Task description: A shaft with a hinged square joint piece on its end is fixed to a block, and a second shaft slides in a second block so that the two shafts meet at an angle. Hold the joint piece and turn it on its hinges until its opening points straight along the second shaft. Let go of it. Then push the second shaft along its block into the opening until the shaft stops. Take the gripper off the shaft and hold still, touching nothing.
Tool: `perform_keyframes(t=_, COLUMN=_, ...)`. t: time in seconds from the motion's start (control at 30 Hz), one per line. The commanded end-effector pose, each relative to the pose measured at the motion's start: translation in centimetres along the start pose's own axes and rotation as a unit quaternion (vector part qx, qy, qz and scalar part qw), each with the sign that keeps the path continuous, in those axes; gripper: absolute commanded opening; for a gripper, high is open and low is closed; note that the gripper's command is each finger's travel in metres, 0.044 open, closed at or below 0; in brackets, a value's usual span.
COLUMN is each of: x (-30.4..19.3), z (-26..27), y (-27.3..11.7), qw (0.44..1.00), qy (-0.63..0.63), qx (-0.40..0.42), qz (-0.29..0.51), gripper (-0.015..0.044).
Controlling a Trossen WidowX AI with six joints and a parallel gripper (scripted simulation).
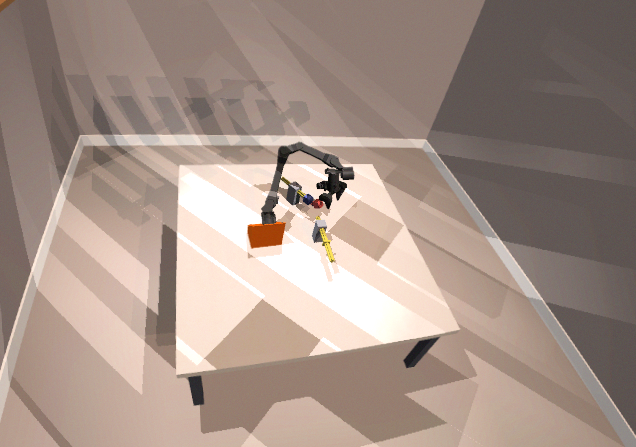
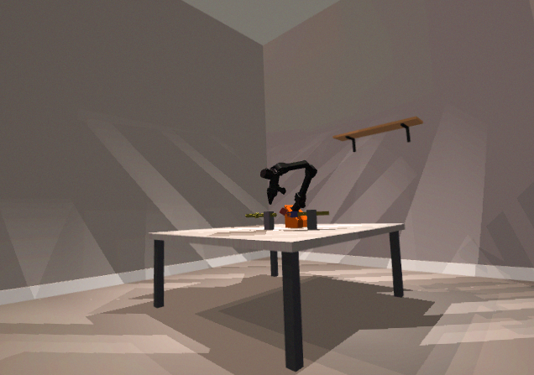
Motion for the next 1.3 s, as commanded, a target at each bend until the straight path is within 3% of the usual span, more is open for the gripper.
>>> perform_keyframes(t=0.0, x=0.6, z=0.0, y=2.2, qw=1.0, qy=0.002, qx=0.003, qz=-0.003, gripper=0.044)
perform_keyframes(t=0.27, x=1.5, z=0.0, y=5.1, qw=1.0, qy=0.002, qx=0.001, qz=-0.004, gripper=0.044)
perform_keyframes(t=0.9, x=7.8, z=-1.5, y=3.7, qw=1.0, qy=0.002, qx=0.001, qz=-0.006, gripper=0.044)
perform_keyframes(t=1.27, x=8.1, z=-1.6, y=4.5, qw=1.0, qy=0.002, qx=0.001, qz=-0.006, gripper=0.044)
Point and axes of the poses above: the point midway between the two fingers, 35 mm back from their tips, its own y axis out along the fingers, its own z axis across the jaws, x = y × z, the point moved 4 cm from there along -y, back along the fingers, and after that the axes turned 13 degrees about -y, right-handed, at the moved point
